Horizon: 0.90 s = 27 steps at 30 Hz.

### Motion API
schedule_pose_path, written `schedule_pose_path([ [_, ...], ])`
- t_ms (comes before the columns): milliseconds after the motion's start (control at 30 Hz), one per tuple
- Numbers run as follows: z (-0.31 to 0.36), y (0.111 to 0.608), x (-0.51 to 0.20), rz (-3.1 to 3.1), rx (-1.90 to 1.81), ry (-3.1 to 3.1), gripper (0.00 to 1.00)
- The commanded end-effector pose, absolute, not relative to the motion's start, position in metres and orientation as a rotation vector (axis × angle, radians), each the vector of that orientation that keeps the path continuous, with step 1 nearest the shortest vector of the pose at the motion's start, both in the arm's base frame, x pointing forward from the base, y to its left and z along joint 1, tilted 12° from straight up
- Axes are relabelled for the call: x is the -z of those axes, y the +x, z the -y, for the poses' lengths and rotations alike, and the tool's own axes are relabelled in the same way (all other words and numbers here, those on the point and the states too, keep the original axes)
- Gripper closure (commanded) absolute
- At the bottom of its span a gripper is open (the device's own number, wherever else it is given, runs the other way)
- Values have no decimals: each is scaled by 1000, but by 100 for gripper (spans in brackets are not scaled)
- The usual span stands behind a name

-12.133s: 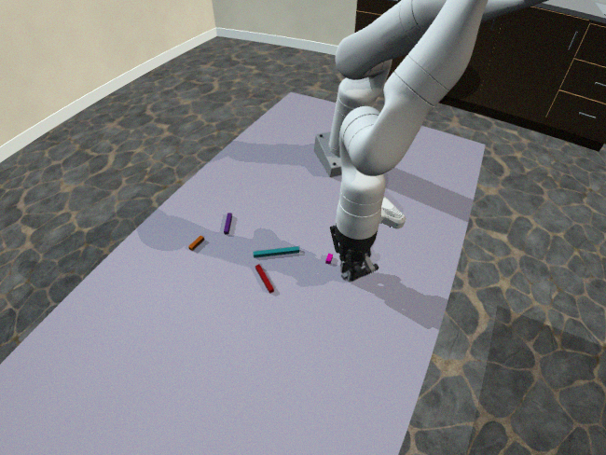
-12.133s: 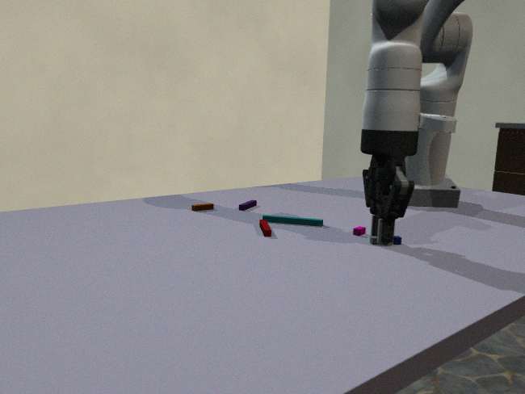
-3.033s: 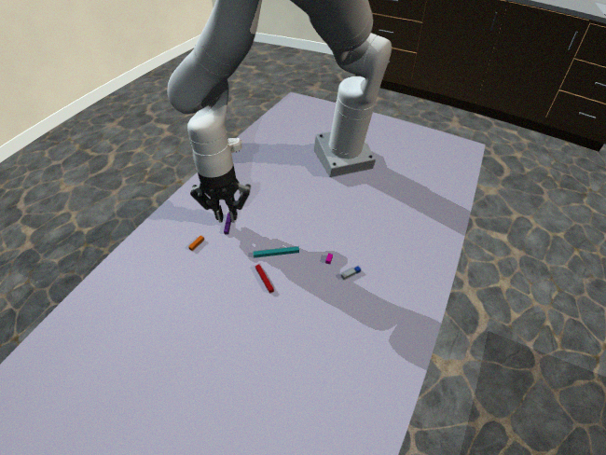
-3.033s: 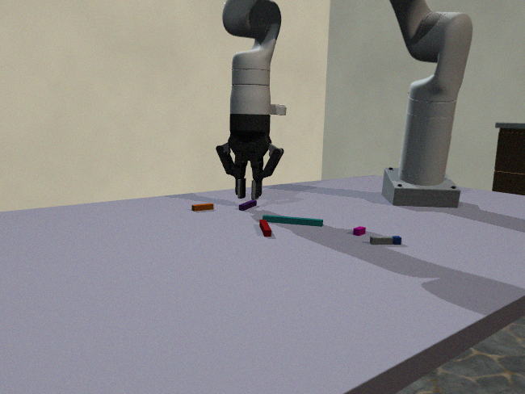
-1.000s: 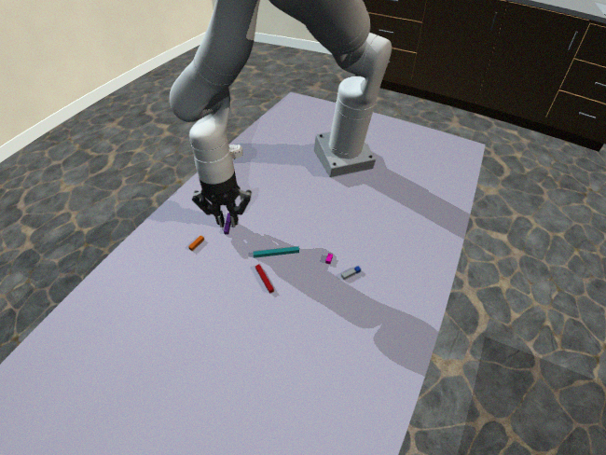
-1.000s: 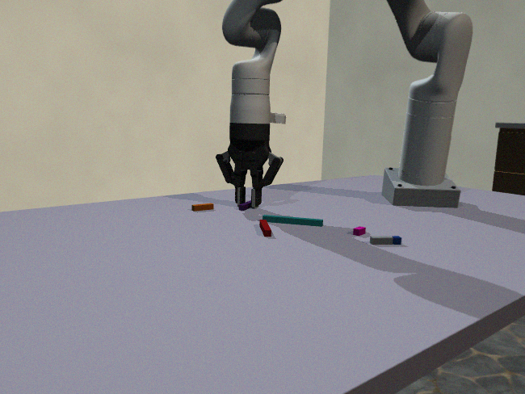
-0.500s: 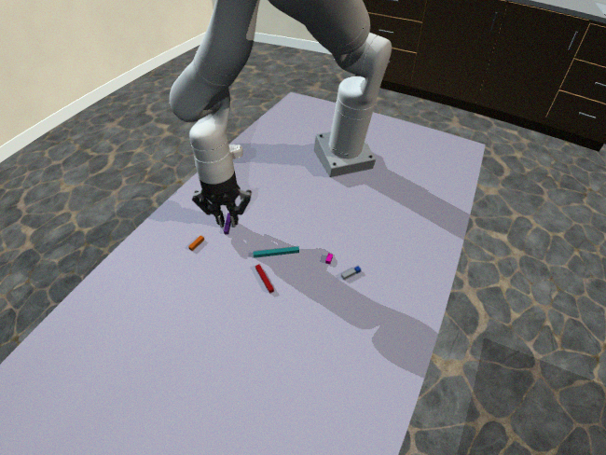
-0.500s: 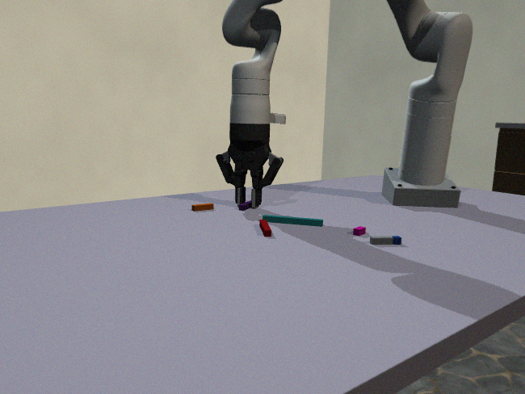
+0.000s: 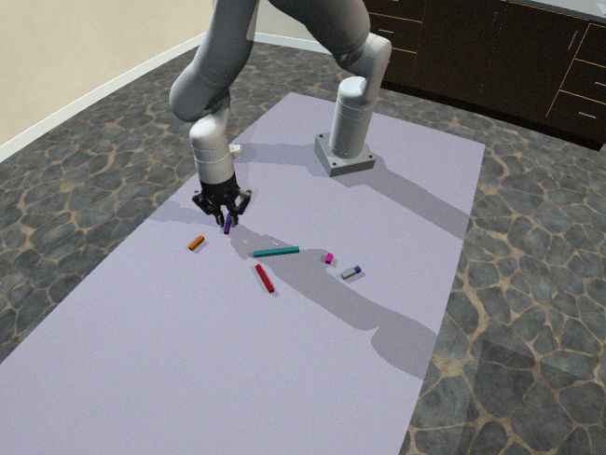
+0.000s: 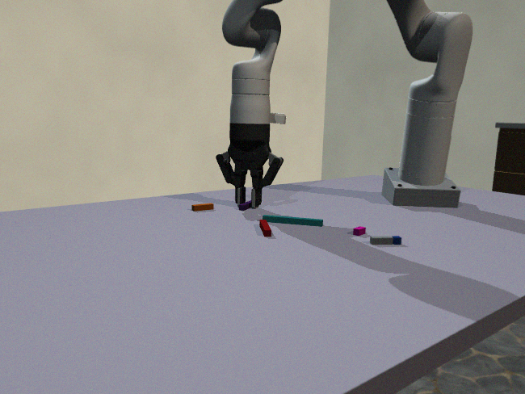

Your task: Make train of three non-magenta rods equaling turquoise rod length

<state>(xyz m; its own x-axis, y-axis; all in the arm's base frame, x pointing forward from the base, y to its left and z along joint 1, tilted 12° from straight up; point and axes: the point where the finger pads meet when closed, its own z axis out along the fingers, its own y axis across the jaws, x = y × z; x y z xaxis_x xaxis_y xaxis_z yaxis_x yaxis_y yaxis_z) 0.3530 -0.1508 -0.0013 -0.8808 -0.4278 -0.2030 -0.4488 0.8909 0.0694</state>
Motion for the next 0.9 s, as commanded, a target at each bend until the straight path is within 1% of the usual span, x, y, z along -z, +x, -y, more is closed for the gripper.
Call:
schedule_pose_path([
  [0, 151, 353, 1, -2875, -169, -672, 76],
  [167, 151, 353, 1, -2875, -169, -672, 76],
  [200, 151, 353, 1, -2875, -169, -672, 95],
  [867, 151, 353, 1, -2875, -169, -672, 95],
])
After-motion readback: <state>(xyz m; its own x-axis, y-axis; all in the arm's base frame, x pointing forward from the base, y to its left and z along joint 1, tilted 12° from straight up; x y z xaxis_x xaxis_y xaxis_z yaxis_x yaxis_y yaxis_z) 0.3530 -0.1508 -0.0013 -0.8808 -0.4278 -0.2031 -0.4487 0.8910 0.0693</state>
